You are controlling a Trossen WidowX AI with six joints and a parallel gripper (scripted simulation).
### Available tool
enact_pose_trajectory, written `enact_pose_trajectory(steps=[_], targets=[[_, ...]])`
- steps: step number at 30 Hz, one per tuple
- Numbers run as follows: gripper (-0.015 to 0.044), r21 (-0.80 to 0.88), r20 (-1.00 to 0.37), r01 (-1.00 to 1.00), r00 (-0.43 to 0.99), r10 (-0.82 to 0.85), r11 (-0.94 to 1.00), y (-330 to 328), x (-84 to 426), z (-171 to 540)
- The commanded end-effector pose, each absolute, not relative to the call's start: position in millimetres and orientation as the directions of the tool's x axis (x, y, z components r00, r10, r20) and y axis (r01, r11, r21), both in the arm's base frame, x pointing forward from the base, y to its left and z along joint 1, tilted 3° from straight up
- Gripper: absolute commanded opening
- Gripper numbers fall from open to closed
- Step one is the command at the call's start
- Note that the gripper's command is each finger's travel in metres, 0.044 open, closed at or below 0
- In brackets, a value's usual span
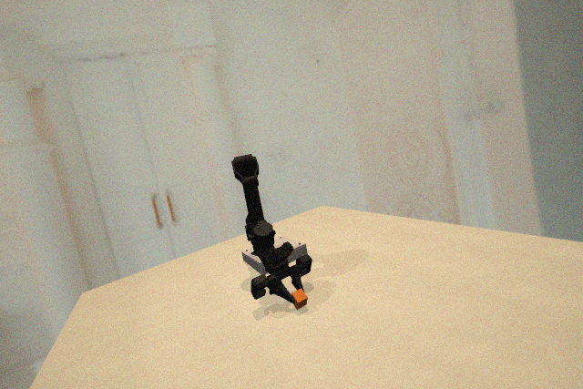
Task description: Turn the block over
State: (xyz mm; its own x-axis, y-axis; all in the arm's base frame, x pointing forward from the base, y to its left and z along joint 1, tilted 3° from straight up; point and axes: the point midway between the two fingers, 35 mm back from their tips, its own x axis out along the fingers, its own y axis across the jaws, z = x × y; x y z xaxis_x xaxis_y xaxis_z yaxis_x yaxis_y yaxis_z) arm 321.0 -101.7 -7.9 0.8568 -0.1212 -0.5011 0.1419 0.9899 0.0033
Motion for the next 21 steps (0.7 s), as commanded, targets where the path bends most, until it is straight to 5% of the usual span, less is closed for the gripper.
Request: enact_pose_trajectory(steps=[1, 8, 21], targets=[[0.0, 0.011, -0.501, 0.141, 0.857, -0.116, 0.99, -100.8, 320.4, -9.2], [0.0, 0.011, -0.501, 0.141, 0.857, -0.116, 0.99, -100.8, 320.4, -9.2], [0.0341, 0.011, -0.501, 0.141, 0.857, -0.116, 0.99, -100.8, 320.4, -9.2]])
